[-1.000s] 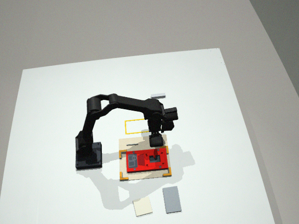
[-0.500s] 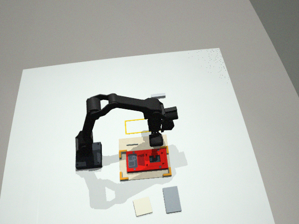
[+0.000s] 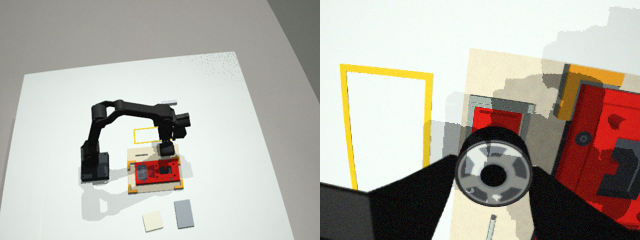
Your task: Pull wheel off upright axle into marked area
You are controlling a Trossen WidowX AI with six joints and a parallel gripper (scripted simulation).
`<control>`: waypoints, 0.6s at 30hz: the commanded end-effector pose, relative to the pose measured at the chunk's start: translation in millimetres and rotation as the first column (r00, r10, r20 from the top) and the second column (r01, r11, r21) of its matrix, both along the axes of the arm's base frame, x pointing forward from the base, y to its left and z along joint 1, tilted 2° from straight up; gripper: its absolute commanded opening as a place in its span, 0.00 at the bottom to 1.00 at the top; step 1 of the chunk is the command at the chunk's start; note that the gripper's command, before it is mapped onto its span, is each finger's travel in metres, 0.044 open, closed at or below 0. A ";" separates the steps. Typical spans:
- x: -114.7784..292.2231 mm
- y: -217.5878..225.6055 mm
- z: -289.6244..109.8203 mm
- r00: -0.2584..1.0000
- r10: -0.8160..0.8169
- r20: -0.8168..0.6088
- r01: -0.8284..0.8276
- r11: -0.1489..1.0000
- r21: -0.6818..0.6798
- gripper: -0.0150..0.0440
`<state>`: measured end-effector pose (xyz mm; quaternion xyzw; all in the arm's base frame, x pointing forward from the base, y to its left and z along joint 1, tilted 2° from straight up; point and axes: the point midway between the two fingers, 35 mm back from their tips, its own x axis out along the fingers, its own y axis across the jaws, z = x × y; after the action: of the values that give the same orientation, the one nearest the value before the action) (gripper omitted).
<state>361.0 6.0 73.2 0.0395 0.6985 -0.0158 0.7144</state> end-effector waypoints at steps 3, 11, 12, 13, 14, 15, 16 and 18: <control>0.2 -0.3 3.4 1.000 0.004 0.004 -0.004 1.000 -0.002 0.25; 0.1 -0.4 6.0 1.000 0.005 0.005 -0.005 1.000 -0.002 0.25; 0.1 -0.4 6.3 1.000 0.005 0.005 -0.005 1.000 -0.002 0.25; 0.1 -0.4 6.6 1.000 0.005 0.005 -0.005 1.000 -0.002 0.25; 0.0 -0.4 6.9 1.000 0.005 0.005 -0.005 1.000 -0.002 0.25; 0.1 -0.4 7.5 1.000 0.005 0.005 -0.005 1.000 -0.002 0.25; 0.1 -0.4 8.7 1.000 0.005 0.005 -0.005 1.000 -0.002 0.25; 0.2 -0.5 12.9 1.000 0.005 0.005 -0.005 1.000 -0.003 0.25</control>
<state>360.4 6.0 80.8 0.0395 0.6980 -0.0158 0.7149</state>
